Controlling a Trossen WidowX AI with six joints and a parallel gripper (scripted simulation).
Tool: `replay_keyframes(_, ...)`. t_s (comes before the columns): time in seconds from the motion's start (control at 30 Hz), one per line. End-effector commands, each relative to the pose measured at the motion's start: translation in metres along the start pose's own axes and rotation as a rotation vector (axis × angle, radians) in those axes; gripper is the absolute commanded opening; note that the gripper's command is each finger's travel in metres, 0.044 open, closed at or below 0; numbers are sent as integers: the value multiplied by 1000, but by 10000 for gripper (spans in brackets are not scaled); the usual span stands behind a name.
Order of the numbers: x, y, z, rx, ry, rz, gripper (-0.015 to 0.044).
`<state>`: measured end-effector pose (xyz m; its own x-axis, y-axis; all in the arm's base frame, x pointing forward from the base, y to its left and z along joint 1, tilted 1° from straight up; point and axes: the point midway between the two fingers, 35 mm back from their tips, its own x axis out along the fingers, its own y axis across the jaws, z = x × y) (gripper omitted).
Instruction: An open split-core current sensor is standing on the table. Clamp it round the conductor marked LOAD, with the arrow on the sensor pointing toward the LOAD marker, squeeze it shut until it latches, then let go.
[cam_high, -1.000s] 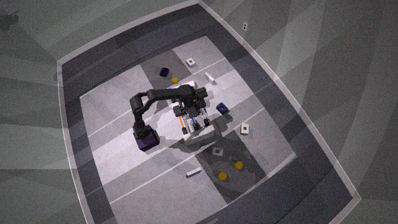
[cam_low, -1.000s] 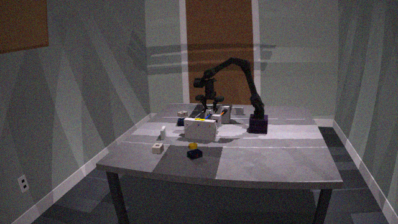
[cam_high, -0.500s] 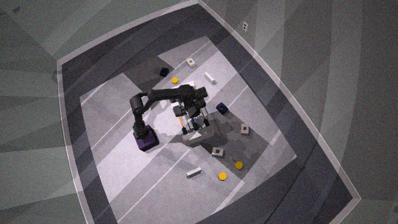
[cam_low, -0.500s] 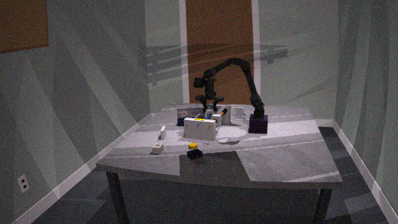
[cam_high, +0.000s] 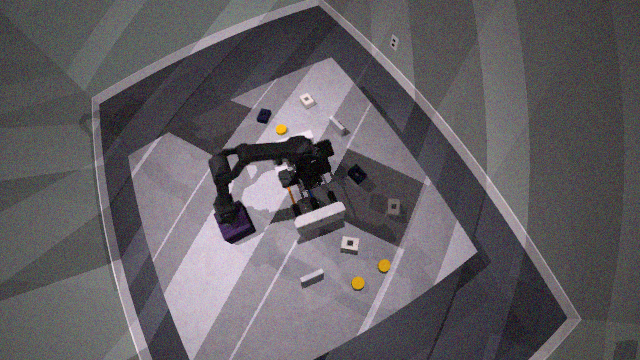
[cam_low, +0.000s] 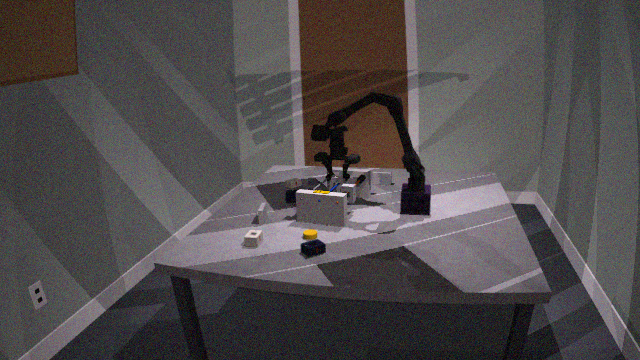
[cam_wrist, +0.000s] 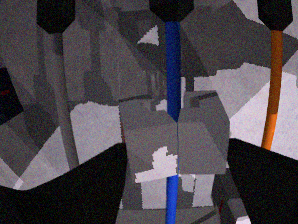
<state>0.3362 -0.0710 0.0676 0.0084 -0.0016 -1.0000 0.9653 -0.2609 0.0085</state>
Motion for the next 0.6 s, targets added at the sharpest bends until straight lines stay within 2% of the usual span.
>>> replay_keyframes(0.0, 0, 0, 0, 0, 0, -1, 53)
replay_keyframes(0.47, 0, 0, 0, 0, 0, -1, 420)
replay_keyframes(0.5, 0, 0, 0, 0, 0, -1, 440)
replay_keyframes(0.57, 0, 0, 0, 0, 0, -1, 440)
